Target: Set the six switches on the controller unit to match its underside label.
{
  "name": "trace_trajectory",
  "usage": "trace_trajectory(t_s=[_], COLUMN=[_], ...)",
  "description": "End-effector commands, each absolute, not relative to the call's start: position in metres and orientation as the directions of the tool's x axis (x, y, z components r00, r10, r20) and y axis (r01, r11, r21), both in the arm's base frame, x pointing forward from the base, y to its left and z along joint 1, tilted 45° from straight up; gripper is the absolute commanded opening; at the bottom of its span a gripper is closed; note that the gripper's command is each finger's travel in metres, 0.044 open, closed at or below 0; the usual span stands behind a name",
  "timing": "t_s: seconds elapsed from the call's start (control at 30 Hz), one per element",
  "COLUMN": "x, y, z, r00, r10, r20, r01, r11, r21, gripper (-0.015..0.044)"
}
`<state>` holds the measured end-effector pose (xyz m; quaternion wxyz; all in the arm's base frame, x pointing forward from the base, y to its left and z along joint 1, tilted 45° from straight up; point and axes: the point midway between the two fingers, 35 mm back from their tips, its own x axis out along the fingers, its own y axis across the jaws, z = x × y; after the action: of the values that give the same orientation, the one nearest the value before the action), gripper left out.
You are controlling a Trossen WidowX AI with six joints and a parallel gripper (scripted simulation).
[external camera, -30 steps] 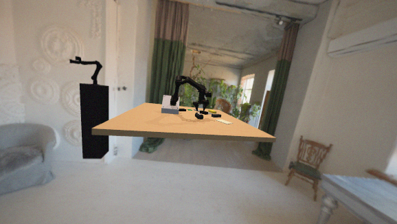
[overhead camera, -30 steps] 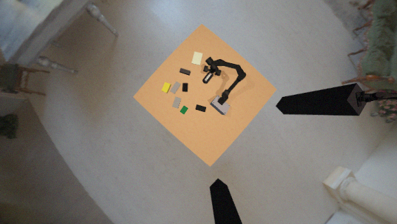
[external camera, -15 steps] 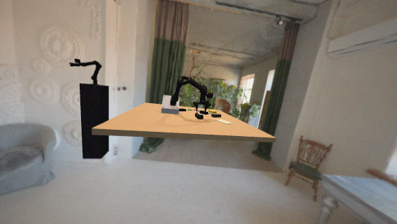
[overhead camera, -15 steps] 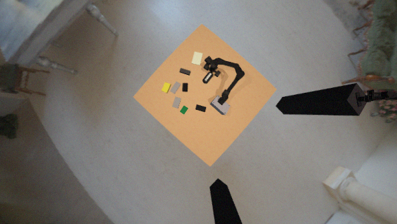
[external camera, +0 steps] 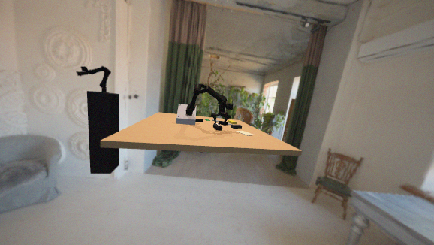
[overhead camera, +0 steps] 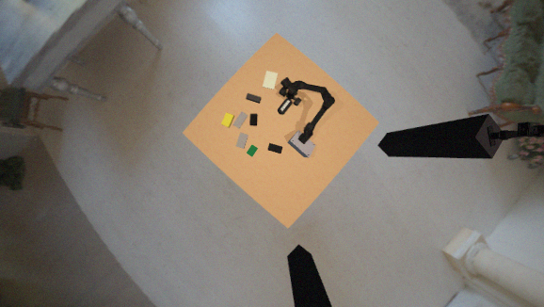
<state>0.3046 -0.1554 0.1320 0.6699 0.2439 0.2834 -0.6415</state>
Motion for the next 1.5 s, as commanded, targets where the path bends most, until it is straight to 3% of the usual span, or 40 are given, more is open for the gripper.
trace_trajectory(t_s=[0.0,0.67,0.8,0.87,1.47], x=[0.304,0.303,0.303,0.303,0.303], y=[-0.16,-0.182,-0.182,-0.182,-0.179], z=[0.125,0.105,0.105,0.105,0.107], r00=[0.011,0.01,0.01,0.01,0.01], r10=[-0.718,-0.717,-0.717,-0.717,-0.717], r20=[-0.696,-0.697,-0.697,-0.697,-0.697], r01=[0.997,0.999,0.999,0.999,0.999], r11=[0.059,0.042,0.042,0.042,0.042], r21=[-0.044,-0.029,-0.029,-0.029,-0.029], gripper=[0.044,0.044,0.0335,0.0326,0.0336])
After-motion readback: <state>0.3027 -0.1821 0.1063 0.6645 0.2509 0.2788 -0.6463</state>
